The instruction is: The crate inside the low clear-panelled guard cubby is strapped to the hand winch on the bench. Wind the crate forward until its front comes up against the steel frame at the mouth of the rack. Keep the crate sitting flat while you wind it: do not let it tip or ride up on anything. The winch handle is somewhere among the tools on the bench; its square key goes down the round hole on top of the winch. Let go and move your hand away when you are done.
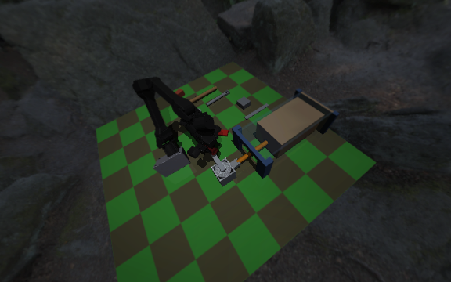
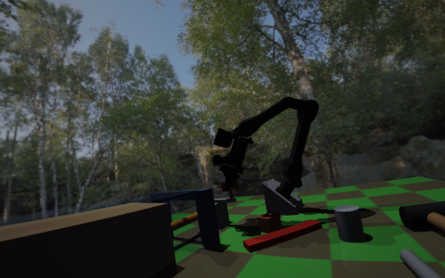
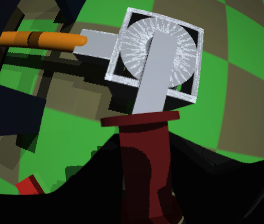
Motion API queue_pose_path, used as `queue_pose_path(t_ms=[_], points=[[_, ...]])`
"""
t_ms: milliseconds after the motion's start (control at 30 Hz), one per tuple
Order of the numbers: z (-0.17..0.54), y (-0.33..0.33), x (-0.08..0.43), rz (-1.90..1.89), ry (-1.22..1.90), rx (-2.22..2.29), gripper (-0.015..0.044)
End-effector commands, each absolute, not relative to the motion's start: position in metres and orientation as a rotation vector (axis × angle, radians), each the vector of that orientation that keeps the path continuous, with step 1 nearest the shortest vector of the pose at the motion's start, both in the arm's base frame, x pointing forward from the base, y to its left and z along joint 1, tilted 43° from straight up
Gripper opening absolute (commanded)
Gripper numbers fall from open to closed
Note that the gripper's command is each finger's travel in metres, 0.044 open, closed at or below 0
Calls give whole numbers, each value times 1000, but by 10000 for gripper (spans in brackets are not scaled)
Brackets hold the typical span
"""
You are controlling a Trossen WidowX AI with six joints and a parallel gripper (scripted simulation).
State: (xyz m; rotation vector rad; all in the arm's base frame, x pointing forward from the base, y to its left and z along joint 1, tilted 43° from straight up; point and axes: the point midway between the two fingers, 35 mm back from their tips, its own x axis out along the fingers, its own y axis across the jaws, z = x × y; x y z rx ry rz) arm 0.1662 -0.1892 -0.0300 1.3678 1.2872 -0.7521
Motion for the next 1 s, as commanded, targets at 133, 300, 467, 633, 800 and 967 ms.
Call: queue_pose_path(t_ms=[133, 300, 467, 633, 800, 967], points=[[-33, -187, 149, -766, 1306, 1363, 0], [-35, -187, 142, -767, 1306, 1363, 0], [-36, -188, 135, -767, 1307, 1363, 0], [-38, -190, 128, -767, 1307, 1363, 0], [-40, -191, 121, -768, 1307, 1362, 0], [-43, -193, 114, -768, 1307, 1362, 0]])
